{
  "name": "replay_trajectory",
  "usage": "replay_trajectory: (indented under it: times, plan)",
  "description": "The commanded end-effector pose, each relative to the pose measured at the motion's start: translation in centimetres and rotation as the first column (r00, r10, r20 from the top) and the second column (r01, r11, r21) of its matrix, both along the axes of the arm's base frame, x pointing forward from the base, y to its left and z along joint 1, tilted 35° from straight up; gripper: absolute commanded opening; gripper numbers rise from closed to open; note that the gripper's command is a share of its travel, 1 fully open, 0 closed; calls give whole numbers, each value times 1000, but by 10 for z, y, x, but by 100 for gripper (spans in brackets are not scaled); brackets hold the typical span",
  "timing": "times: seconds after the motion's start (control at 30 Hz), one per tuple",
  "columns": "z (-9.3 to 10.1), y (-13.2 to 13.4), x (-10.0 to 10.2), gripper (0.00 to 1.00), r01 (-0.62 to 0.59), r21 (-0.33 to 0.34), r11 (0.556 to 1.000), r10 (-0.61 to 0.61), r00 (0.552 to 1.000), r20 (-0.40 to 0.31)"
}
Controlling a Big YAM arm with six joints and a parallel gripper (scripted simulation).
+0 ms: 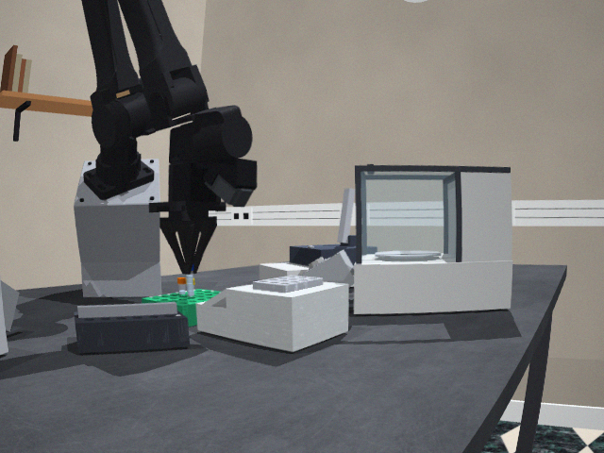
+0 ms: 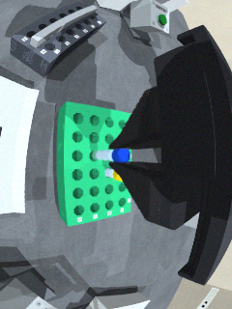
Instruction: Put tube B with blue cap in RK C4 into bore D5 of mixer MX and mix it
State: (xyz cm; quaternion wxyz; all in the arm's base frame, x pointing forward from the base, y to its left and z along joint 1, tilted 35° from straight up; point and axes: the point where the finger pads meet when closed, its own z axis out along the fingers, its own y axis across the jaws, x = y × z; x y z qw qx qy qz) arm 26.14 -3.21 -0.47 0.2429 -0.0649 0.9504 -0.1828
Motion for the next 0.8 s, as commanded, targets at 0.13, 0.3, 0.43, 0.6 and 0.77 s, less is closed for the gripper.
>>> replay_trajectory:
  times: [0.13,0.3,0.43,0.6,0.77]
  plan:
    - [5,2,6,9,6,5,1000,-6,1000,12]
    - [5,2,6,9,6,5,1000,-6,1000,12]
    - [5,2,6,9,6,5,1000,-6,1000,12]
    - [5,2,6,9,6,5,1000,-6,1000,12]
    - [10,7,5,9,4,9,1000,-4,1000,23]
